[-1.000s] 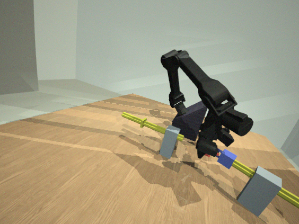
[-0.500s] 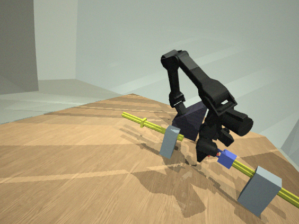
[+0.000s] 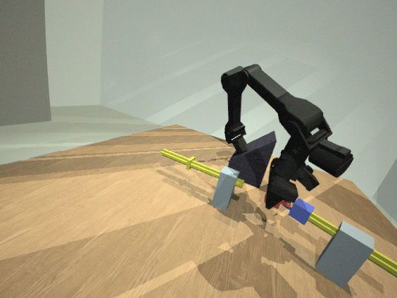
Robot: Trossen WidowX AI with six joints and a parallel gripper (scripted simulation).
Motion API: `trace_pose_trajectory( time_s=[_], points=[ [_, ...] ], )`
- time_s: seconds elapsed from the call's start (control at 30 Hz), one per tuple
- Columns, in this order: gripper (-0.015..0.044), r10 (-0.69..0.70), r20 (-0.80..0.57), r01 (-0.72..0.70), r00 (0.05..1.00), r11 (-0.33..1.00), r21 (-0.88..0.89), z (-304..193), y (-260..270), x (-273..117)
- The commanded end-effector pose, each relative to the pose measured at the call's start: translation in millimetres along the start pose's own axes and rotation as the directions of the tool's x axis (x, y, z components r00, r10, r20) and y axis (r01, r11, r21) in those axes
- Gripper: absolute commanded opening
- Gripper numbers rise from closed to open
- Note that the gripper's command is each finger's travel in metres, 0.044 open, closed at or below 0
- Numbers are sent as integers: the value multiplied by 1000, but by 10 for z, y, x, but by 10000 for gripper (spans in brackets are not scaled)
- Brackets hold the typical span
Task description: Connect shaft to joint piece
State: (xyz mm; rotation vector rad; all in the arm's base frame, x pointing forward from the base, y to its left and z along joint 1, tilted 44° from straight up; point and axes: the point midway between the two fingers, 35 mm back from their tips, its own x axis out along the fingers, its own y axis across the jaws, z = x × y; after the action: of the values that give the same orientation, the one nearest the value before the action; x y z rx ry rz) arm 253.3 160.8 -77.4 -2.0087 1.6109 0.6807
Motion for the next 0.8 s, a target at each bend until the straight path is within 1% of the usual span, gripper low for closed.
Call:
trace_pose_trajectory(
  time_s=[0.0,0.17,0.47,0.77],
  points=[
    [440,-1,-38,1,999,1000,0,-19,7,-27],
    [440,-1,-35,2,999,1000,23,-19,3,-46],
    [440,-2,-4,3,1000,948,319,-24,-38,-308],
    [440,-2,27,-14,1000,808,589,-46,-59,-579]
  ],
)
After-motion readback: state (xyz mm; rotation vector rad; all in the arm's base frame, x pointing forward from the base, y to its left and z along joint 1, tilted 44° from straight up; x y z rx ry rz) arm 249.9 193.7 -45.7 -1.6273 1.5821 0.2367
